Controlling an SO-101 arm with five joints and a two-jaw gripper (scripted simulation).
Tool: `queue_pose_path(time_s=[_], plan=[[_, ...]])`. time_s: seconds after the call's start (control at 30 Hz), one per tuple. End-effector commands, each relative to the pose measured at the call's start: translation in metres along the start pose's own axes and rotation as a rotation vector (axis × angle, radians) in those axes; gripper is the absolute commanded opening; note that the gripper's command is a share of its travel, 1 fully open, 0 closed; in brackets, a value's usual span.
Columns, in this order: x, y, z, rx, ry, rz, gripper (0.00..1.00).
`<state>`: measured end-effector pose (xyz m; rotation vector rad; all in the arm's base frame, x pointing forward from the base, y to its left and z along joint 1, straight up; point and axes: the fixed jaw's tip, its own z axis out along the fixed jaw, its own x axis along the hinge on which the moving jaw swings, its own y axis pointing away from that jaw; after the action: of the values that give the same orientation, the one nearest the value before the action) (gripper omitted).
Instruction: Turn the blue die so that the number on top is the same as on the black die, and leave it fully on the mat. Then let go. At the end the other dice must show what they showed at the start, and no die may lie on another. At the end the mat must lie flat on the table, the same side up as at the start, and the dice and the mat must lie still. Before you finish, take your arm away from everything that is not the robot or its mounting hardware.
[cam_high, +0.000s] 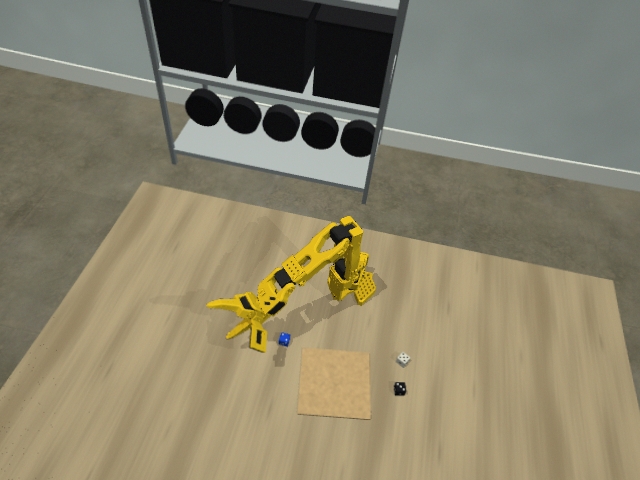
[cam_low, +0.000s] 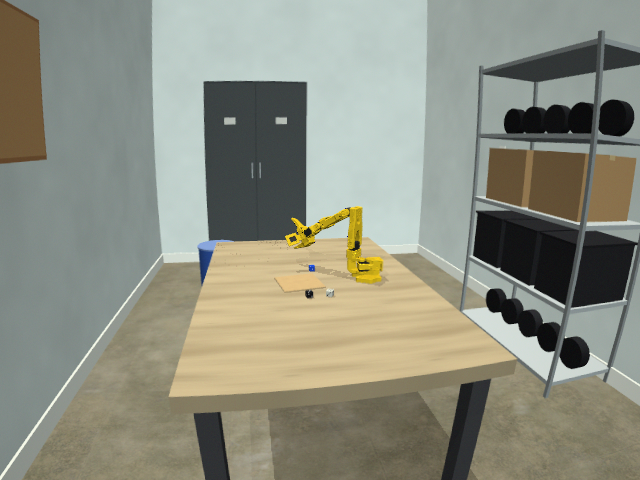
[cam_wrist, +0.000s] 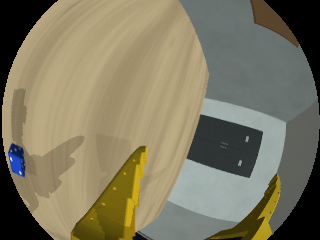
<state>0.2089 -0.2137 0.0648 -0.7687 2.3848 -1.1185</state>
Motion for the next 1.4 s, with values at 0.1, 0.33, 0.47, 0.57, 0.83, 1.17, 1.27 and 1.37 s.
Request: queue_pose_path(time_s=[0.1, 0.33, 0.47, 0.57, 0.83, 1.17, 1.27, 1.37], plan=[[-0.055, -0.006, -0.017, 0.016, -0.153, 0.090, 0.71], [-0.118, 0.035, -0.040, -0.158, -0.303, 0.199, 0.62], [-0.147, 0.061, -0.059, -0.270, -0.362, 0.250, 0.57], [-0.159, 0.074, -0.069, -0.327, -0.384, 0.271, 0.55], [-0.188, 0.118, -0.108, -0.518, -0.422, 0.327, 0.46], [-0.200, 0.160, -0.148, -0.694, -0.410, 0.357, 0.38], [-0.201, 0.173, -0.160, -0.745, -0.398, 0.362, 0.36], [-0.201, 0.183, -0.171, -0.788, -0.385, 0.365, 0.34]])
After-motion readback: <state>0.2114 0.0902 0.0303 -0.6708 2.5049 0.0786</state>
